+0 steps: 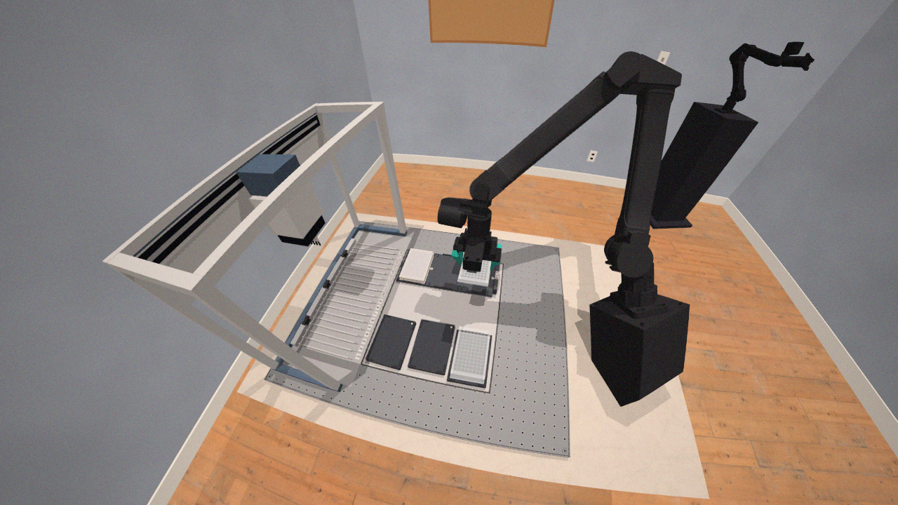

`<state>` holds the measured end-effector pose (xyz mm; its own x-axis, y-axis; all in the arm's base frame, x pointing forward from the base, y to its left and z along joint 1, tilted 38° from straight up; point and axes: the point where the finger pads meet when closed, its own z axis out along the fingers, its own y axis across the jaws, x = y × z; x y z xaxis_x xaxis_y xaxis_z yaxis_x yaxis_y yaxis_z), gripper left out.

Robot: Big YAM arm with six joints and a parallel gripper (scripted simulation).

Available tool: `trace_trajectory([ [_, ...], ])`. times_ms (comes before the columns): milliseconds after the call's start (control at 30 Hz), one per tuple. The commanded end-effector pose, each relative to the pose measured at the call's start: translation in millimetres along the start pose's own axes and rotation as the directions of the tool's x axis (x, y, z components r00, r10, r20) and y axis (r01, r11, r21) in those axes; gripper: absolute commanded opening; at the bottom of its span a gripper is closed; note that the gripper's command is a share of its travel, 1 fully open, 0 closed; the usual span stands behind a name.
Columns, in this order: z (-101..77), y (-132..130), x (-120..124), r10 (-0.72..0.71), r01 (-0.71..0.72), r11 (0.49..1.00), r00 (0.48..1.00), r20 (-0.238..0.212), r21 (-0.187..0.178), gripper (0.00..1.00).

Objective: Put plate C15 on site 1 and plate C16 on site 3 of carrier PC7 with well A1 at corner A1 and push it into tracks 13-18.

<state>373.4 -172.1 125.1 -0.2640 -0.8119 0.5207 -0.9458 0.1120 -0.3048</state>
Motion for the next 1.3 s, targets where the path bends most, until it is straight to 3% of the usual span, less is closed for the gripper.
trace_trajectory([
  [0, -11.0, -3, 21, 0.003, -0.003, 0.999, 1.0, -0.008, 0.045, 0.0],
  [100, -10.8, 4, 31, 0.003, -0.002, 0.999, 1.0, -0.009, 0.045, 0.0],
  [200, -21.6, -15, 40, 0.018, -0.017, 0.996, 1.0, -0.014, 0.082, 0.0],
  [267, -21.6, -15, 40, 0.018, -0.017, 0.996, 1.0, -0.014, 0.082, 0.0],
  [300, -14.4, 1, 23, -0.022, 0.022, 0.998, 1.0, -0.002, 0.056, 0.0],
  [367, -11.7, 5, 20, -0.032, 0.032, 0.999, 0.999, 0.001, 0.04, 0.0],
  [433, -12.8, -2, 29, -0.002, 0.002, 0.999, 1.0, -0.006, 0.045, 0.0],
  [467, -19.2, -12, 27, -0.015, 0.016, 0.998, 1.0, -0.004, 0.067, 0.0],
  [500, -12.8, -2, 29, -0.002, 0.002, 0.999, 1.0, -0.006, 0.045, 0.0],
  [1100, -12.8, -3, 28, -0.002, 0.002, 0.999, 1.0, -0.006, 0.045, 0.0],
  [1133, -12.3, -16, 24, -0.017, 0.017, 0.998, 1.0, -0.003, 0.065, 0.0],
  [1200, 4.7, 1, 28, -0.008, 0.008, 1.0, 1.0, -0.006, 0.027, 0.0],
  [1267, 12.6, 7, 25, -0.014, 0.014, 1.0, 1.0, -0.004, 0.017, 0.0],
])
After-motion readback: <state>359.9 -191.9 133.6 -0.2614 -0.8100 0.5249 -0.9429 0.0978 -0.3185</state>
